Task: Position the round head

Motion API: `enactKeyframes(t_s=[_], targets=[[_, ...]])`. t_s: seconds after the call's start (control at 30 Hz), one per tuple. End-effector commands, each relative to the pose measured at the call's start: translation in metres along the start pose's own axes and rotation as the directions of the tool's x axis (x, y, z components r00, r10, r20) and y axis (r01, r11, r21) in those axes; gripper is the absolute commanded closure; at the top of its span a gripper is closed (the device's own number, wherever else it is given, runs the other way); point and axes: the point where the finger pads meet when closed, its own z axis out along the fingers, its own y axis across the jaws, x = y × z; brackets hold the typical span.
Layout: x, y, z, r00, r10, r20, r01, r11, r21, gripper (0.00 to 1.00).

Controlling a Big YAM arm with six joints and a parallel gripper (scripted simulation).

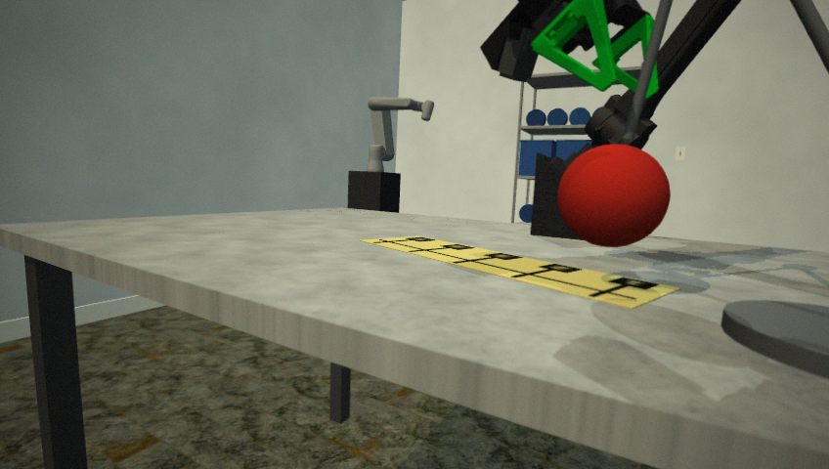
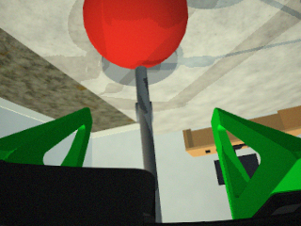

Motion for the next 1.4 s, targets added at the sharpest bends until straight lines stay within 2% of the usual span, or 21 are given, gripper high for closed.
enactKeyframes(t_s=[0.0,0.4,0.9,0.97,1.37], targets=[[0.005,0.002,-0.004,1.000,-0.012,-0.001,0.012,1.000,-0.009,0.00],[0.003,0.001,-0.004,1.000,-0.008,-0.001,0.008,1.000,-0.008,0.00],[0.000,-0.006,-0.068,1.000,-0.002,-0.002,0.002,1.000,-0.006,0.00],[0.000,-0.006,-0.068,1.000,-0.002,-0.002,0.002,1.000,-0.006,0.00],[-0.010,-0.017,-0.103,0.999,0.034,0.007,-0.034,0.999,-0.012,0.00]])
